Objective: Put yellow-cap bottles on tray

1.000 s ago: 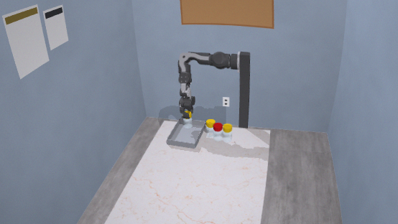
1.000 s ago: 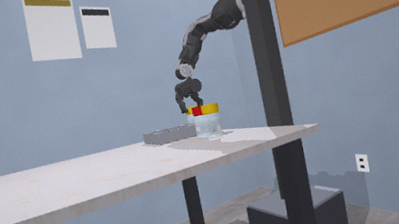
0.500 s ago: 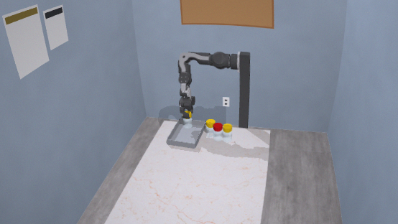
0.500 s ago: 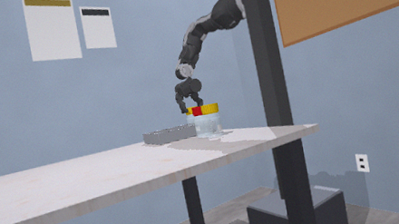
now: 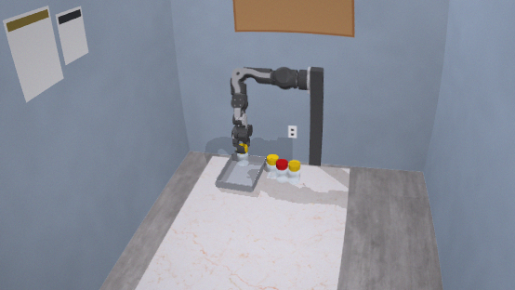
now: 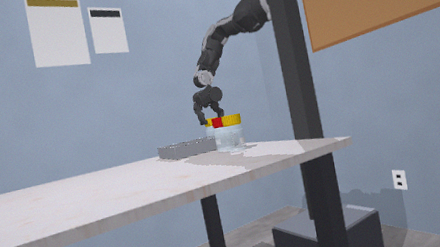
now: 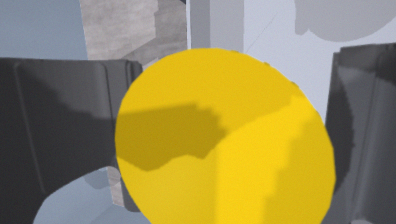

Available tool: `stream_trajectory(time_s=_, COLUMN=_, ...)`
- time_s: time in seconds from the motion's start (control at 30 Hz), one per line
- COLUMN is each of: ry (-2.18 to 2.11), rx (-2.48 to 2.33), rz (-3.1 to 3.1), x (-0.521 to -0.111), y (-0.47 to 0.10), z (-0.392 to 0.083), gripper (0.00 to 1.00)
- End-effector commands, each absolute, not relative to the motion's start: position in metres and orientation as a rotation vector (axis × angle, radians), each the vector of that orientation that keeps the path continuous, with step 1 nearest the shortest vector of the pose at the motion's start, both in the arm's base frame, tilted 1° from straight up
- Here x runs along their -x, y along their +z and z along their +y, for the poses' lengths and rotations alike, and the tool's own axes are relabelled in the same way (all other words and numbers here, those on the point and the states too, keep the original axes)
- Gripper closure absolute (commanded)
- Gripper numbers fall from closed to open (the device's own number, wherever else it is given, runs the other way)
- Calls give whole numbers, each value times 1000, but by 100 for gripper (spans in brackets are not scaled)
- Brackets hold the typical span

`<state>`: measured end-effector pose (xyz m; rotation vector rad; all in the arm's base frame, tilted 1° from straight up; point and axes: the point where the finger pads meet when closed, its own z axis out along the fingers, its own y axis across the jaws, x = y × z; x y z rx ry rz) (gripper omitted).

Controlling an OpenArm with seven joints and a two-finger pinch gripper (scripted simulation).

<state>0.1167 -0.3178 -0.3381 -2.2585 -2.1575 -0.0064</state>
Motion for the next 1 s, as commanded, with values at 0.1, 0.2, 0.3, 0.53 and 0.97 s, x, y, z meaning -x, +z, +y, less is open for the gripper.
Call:
stream_trajectory(time_s=0.1, ry=-8, rx=2261, rz=-2159, x=-117, y=-338, z=-318, gripper=100)
stream_trajectory(time_s=0.2, ry=-8, rx=2261, rz=-2159, x=-117, y=-338, z=-318, gripper=100)
stream_trajectory(time_s=0.3, ry=-8, rx=2261, rz=-2159, x=-117, y=-338, z=-318, gripper=100)
stream_trajectory(time_s=0.53, ry=-8, rx=2261, rz=-2159, x=-117, y=-338, z=-318, gripper=100)
stream_trajectory(time_s=0.97, ry=-22, rx=2255, rz=-2153, x=-117, y=-338, z=-318, gripper=100)
